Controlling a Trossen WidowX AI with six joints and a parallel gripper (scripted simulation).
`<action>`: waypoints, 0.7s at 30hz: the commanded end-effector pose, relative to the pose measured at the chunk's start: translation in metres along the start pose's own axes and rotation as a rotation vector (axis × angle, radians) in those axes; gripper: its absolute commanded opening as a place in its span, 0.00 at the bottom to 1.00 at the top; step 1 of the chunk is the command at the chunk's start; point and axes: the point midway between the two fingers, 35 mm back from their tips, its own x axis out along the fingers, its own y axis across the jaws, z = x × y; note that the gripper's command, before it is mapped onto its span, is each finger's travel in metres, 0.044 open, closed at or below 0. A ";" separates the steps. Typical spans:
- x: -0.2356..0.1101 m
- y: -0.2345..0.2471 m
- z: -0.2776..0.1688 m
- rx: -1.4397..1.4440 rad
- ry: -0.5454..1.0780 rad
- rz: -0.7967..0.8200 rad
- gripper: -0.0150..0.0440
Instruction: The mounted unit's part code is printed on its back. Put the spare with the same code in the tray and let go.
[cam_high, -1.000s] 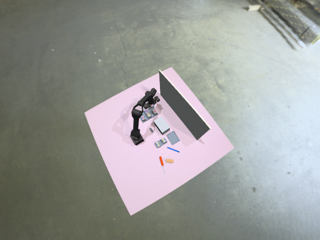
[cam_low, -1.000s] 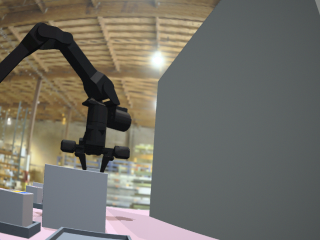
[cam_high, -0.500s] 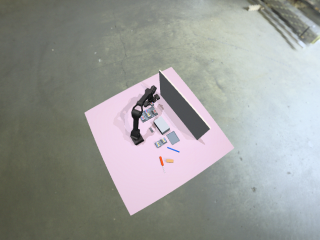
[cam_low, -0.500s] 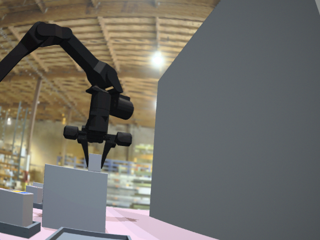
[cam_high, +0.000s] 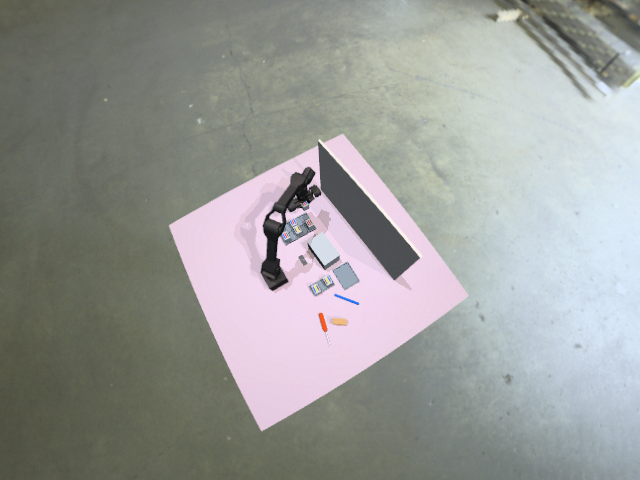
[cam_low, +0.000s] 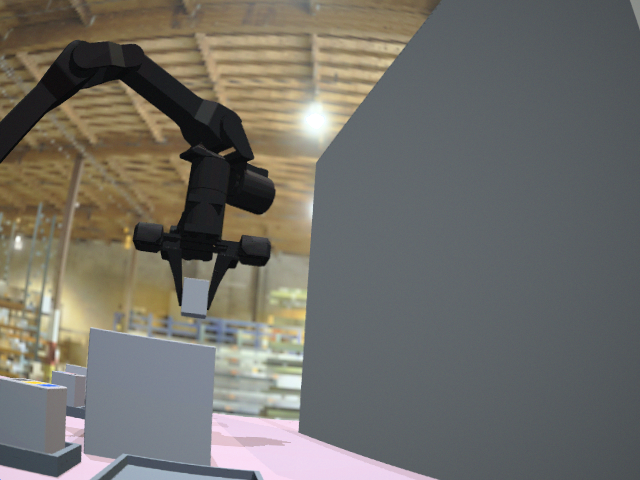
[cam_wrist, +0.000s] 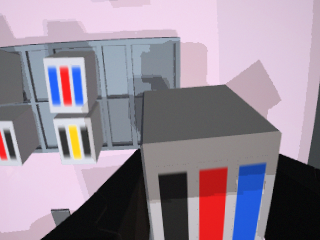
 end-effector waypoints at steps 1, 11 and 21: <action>0.000 -0.011 -0.023 0.022 0.004 0.002 0.25; -0.001 -0.038 -0.087 0.028 0.005 -0.002 0.25; -0.001 -0.052 -0.148 0.022 0.002 -0.020 0.25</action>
